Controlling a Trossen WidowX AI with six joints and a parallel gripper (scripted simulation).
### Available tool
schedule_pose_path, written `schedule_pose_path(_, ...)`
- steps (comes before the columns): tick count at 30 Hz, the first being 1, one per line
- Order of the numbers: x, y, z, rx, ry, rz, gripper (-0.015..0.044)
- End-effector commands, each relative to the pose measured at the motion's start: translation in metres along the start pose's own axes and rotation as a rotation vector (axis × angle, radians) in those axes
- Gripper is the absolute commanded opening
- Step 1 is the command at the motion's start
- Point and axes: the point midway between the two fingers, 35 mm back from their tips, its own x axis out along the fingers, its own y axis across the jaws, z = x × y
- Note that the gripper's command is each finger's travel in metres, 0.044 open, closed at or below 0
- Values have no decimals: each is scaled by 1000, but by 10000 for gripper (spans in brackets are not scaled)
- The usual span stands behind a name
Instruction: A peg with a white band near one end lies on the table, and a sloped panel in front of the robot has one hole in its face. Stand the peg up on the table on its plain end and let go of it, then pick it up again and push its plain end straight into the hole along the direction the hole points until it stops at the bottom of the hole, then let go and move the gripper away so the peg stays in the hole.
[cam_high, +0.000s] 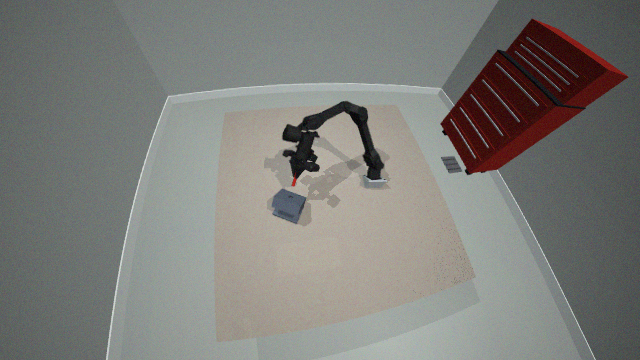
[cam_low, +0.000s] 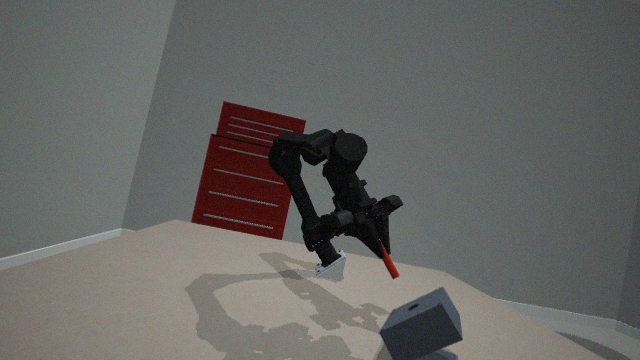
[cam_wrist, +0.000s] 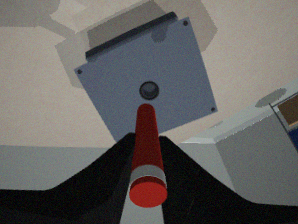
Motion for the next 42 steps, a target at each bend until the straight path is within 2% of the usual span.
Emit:
schedule_pose_path(1, 15, -3, 2, -7, -6, -10, 0)
schedule_pose_path(42, 48, -2, 0, 2, 5, -7, 0)
